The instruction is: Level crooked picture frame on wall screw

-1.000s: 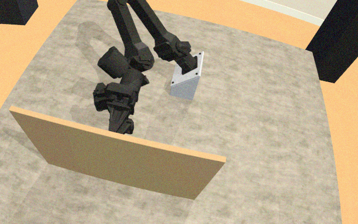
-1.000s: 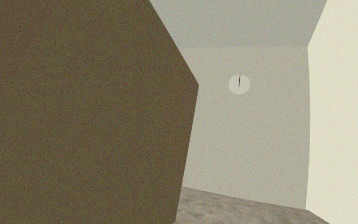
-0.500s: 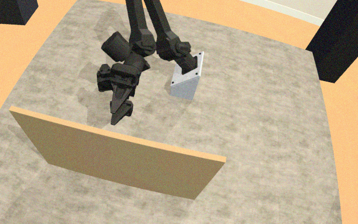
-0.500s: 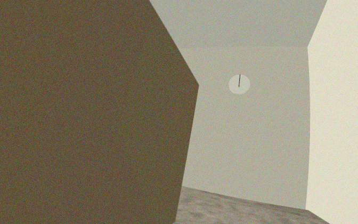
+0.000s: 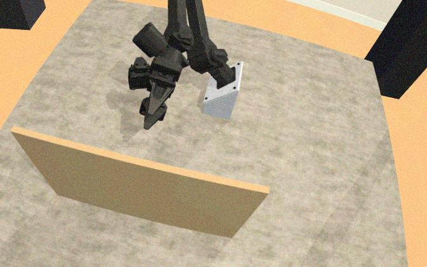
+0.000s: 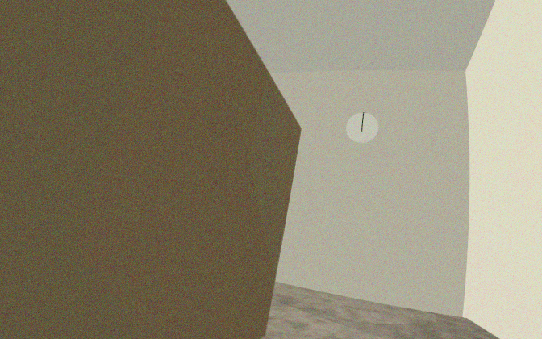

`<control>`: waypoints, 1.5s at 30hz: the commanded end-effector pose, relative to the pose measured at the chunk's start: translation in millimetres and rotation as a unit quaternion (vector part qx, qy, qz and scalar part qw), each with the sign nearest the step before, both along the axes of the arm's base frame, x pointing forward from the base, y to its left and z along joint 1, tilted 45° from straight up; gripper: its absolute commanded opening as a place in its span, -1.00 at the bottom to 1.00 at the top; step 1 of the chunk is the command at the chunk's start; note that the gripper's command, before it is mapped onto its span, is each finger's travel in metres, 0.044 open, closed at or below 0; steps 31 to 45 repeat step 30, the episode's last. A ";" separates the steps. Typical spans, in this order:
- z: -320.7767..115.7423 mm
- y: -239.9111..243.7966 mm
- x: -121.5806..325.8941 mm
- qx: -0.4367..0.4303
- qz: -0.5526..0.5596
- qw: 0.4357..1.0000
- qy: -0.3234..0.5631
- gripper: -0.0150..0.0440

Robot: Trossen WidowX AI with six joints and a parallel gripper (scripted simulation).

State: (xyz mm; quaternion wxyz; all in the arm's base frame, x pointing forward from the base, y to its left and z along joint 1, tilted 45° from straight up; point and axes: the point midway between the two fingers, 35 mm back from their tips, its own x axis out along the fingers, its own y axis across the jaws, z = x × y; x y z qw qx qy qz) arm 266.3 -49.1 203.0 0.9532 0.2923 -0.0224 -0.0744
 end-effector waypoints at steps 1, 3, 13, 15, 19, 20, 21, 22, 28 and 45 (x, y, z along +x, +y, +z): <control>18.5 23.5 -12.1 -0.039 0.001 0.999 0.002 0.39; 22.3 29.8 -17.6 -0.051 0.002 0.999 0.004 0.39; 22.8 30.5 -18.3 -0.053 0.002 0.999 0.004 0.39; 22.8 30.5 -18.3 -0.053 0.002 0.999 0.004 0.39; 22.8 30.5 -18.3 -0.053 0.002 0.999 0.004 0.39; 22.8 30.5 -18.3 -0.053 0.002 0.999 0.004 0.39; 22.8 30.5 -18.3 -0.053 0.002 0.999 0.004 0.39; 22.8 30.5 -18.3 -0.053 0.002 0.999 0.004 0.39; 22.8 30.5 -18.3 -0.053 0.002 0.999 0.004 0.39; 22.8 30.5 -18.3 -0.053 0.002 0.999 0.004 0.39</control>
